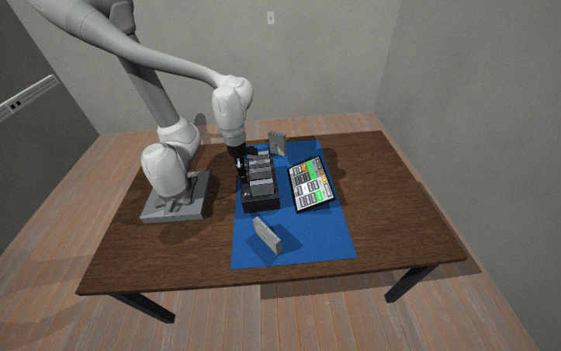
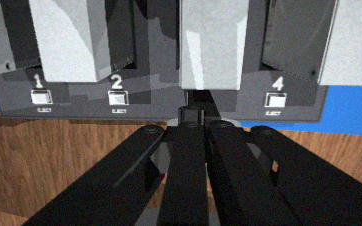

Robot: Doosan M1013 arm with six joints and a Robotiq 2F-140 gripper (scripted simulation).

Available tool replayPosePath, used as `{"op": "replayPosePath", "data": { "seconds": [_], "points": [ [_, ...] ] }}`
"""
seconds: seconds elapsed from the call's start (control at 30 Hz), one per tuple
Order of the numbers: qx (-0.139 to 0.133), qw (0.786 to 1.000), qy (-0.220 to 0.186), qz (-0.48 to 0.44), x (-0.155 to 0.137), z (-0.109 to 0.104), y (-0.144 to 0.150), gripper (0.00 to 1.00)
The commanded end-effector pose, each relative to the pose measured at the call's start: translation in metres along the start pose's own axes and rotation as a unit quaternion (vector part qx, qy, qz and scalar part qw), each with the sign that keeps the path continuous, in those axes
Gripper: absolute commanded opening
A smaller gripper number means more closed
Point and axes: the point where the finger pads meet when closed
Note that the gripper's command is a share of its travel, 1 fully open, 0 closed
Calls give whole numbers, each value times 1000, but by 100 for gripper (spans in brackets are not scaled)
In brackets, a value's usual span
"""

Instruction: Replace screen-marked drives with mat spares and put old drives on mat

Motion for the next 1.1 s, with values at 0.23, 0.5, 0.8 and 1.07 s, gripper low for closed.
{"op": "replayPosePath", "data": {
  "seconds": [0.23, 0.5, 0.8, 1.07],
  "points": [
    [0, 1000, 0, 0, 0, -22, 0, 10],
    [0, 1000, 0, 0, 0, -46, 0, 10],
    [0, 1000, 0, 0, 0, -84, 0, 10],
    [0, 1000, 0, 0, 0, -99, 0, 10]
  ]
}}
Point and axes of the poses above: the point where the finger pads meet when closed, its own z axis out along the fingers, its own y axis across the jaws, x = y × z, and after that the axes turned 7 degrees about -z, right-handed
